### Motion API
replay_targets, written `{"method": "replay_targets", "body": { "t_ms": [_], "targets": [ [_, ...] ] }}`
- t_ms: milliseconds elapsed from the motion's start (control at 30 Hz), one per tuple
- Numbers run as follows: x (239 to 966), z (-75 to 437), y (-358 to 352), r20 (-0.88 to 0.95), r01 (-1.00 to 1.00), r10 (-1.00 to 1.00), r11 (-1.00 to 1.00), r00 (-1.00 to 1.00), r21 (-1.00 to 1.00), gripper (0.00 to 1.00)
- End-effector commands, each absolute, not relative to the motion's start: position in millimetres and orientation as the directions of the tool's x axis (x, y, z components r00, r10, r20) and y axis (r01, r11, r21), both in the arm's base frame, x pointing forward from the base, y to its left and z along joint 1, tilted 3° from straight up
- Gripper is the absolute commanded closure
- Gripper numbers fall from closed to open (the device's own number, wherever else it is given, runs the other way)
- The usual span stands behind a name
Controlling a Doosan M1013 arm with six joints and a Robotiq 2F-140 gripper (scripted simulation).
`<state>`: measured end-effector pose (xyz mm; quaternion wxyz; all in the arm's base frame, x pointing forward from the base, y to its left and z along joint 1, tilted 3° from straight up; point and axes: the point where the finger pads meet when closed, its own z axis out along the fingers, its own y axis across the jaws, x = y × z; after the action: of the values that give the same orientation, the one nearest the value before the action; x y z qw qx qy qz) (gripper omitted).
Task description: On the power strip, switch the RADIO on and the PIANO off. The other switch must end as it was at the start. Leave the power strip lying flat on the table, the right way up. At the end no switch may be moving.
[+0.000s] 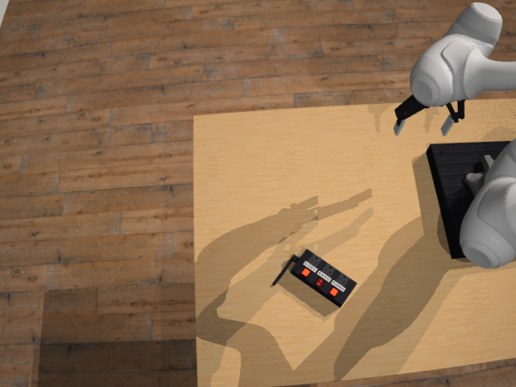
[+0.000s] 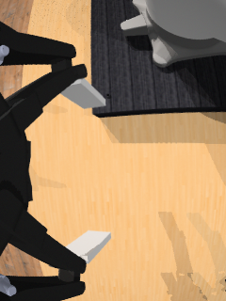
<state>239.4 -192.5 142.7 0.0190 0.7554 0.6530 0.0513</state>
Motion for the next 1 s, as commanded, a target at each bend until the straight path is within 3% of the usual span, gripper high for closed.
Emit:
{"method": "replay_targets", "body": {
  "t_ms": [0, 667, 967],
  "targets": [
    [239, 143, -193, 0.053, 0.985, 0.988, -0.146, 0.142, 0.096, 0.0],
    [245, 144, -193, 0.054, 0.988, 0.992, -0.122, 0.117, 0.093, 0.0],
    [349, 151, -180, 0.084, 0.959, 0.956, 0.278, -0.282, 0.061, 0.0]
  ]
}}
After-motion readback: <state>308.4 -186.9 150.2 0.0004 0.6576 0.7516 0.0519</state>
